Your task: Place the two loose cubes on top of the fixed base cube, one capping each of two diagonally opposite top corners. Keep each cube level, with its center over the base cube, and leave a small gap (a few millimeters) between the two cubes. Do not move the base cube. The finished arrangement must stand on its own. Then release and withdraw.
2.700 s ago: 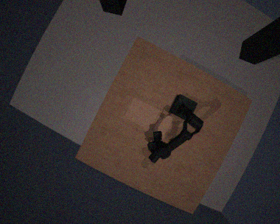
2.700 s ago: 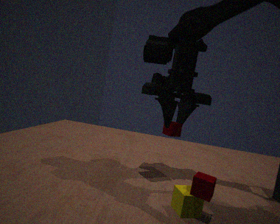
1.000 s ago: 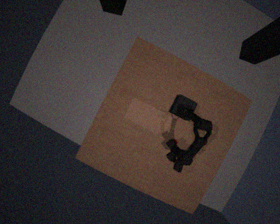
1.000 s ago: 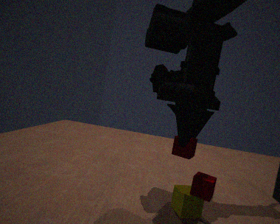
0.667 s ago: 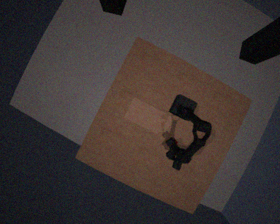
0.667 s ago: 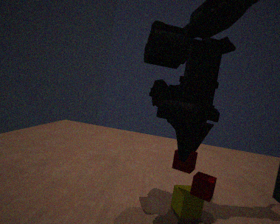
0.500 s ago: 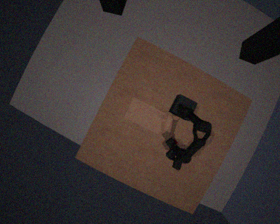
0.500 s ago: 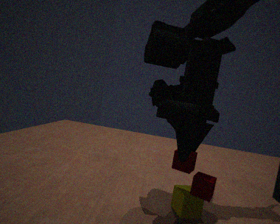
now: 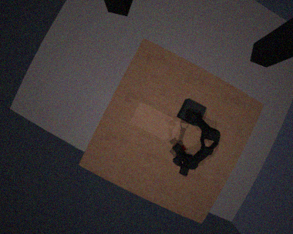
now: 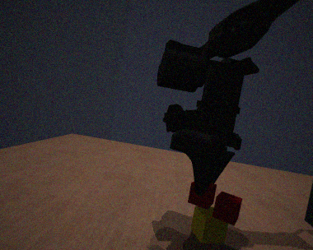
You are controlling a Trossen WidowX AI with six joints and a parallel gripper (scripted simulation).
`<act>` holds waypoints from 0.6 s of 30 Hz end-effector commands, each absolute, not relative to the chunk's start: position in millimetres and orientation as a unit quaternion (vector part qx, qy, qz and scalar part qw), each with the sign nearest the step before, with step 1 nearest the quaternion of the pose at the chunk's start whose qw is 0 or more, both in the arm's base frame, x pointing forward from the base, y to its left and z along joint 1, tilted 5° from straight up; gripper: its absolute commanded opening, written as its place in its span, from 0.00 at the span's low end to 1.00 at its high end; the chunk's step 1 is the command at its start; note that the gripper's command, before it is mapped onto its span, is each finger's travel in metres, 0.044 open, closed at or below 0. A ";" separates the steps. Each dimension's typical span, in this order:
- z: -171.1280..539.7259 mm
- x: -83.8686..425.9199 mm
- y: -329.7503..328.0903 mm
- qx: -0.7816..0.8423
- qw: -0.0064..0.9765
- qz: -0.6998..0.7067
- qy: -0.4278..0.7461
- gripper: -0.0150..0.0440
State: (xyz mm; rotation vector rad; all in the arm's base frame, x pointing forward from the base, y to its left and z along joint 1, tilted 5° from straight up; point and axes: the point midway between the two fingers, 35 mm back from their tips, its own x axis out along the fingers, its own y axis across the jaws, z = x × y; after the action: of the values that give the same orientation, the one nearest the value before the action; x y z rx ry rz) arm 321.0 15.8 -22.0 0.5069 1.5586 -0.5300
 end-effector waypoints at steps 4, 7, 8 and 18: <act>-27.0 319.2 16.2 0.223 0.651 -0.232 0.688 0.43; -27.0 319.2 16.2 0.223 0.651 -0.232 0.688 0.43; -27.0 319.2 16.2 0.223 0.651 -0.232 0.688 0.43; -28.5 319.0 16.2 0.223 0.651 -0.232 0.688 0.43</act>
State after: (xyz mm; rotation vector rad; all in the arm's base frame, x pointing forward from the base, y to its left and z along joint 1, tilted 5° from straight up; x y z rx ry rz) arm 319.3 15.7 -27.9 0.5061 1.5612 -0.5310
